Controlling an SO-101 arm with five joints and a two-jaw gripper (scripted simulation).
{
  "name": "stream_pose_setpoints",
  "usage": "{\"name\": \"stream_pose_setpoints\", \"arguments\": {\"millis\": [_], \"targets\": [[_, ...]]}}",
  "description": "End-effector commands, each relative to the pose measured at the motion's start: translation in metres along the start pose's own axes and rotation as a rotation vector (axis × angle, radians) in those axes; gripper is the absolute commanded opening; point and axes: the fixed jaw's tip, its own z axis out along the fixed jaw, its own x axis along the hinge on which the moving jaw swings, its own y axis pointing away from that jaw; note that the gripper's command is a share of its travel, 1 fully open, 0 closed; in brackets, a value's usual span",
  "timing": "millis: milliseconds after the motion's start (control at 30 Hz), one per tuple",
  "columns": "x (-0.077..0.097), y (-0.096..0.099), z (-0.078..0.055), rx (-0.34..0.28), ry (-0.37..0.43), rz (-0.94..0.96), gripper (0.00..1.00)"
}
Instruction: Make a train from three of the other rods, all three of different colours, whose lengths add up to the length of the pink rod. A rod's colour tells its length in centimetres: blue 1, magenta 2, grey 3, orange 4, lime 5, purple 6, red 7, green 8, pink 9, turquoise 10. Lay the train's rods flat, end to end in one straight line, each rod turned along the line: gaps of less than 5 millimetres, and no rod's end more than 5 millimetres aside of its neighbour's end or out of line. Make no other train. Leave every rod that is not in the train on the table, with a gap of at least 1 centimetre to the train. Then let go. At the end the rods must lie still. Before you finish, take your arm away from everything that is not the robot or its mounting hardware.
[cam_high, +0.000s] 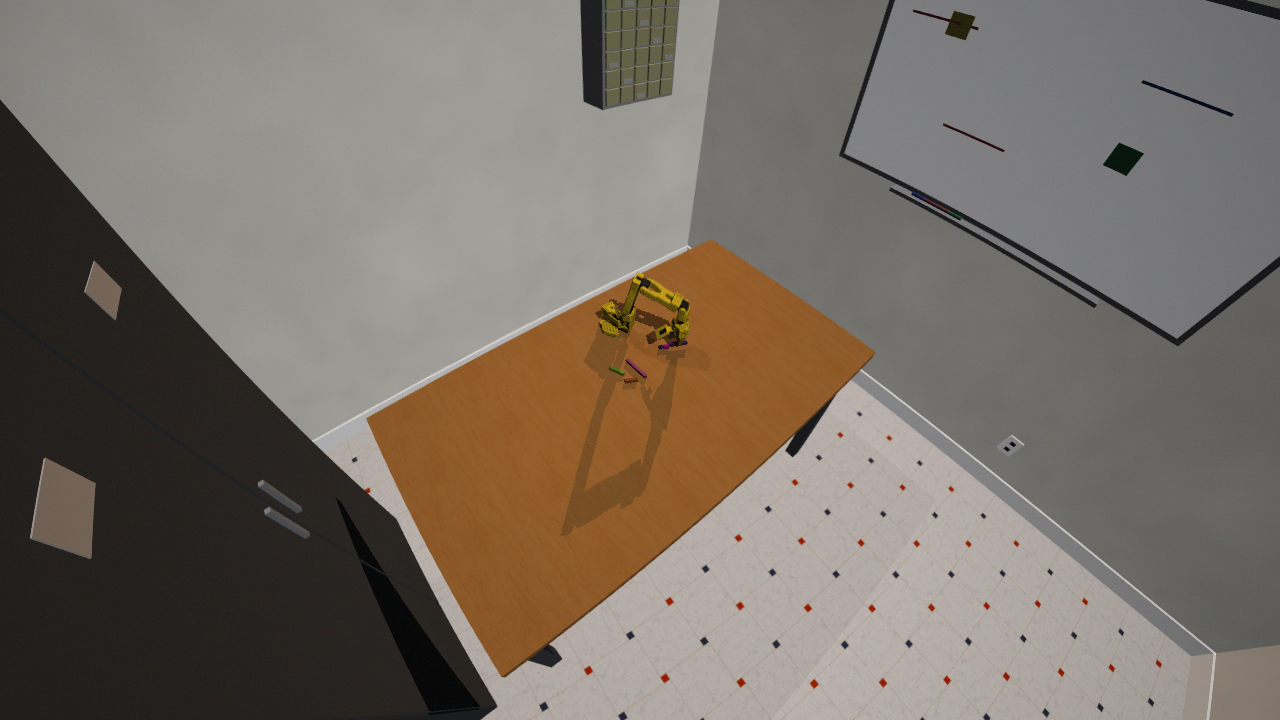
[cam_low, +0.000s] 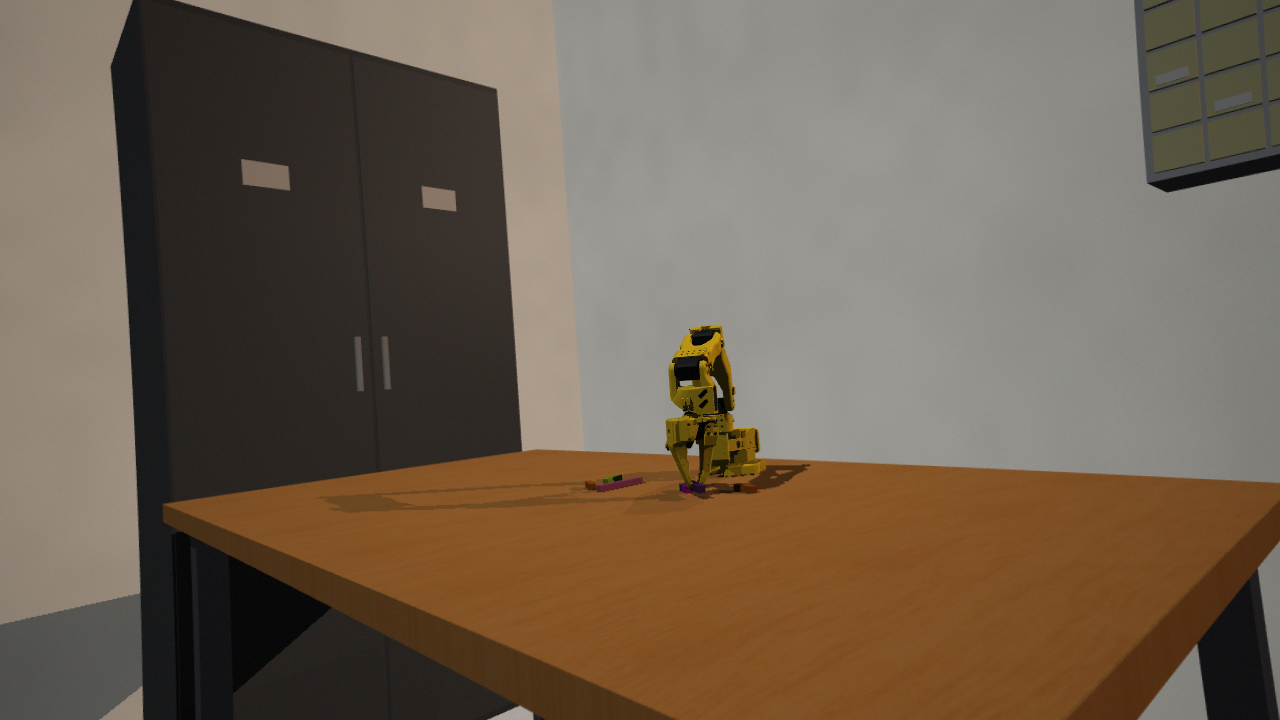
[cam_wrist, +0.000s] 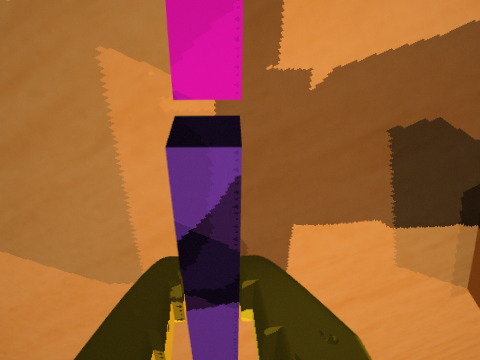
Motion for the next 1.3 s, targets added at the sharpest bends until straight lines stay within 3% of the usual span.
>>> {"name": "stream_pose_setpoints", "arguments": {"millis": [0,1267], "targets": [[0.016,0.007,-0.021,-0.058,0.107,0.000,0.00],[0.014,0.006,-0.010,-0.050,0.094,0.004,0.00]]}}
